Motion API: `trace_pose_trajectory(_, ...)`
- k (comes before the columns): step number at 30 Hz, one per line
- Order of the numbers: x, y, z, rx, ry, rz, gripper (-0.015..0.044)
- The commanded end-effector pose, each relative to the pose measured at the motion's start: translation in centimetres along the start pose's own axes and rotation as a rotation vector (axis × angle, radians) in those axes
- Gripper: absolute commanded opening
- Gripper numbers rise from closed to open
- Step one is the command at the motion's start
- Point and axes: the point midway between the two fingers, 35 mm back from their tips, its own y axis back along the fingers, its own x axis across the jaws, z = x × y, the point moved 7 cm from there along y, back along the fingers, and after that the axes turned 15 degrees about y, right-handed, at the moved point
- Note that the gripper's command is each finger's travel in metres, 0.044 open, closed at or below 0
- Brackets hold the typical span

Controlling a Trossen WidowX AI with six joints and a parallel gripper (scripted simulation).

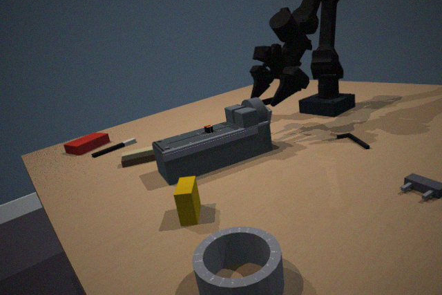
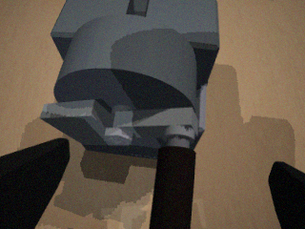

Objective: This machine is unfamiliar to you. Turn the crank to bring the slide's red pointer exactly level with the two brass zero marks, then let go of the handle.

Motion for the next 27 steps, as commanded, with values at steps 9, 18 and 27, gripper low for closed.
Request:
trace_pose_trajectory(9,0.3,-1.4,-1.6,0.006,-0.002,-0.006,0.0440)
trace_pose_trajectory(18,0.3,-1.6,-1.9,0.006,-0.002,-0.006,0.0309)
trace_pose_trajectory(27,0.3,-1.6,-1.9,0.006,-0.002,-0.006,0.0072)
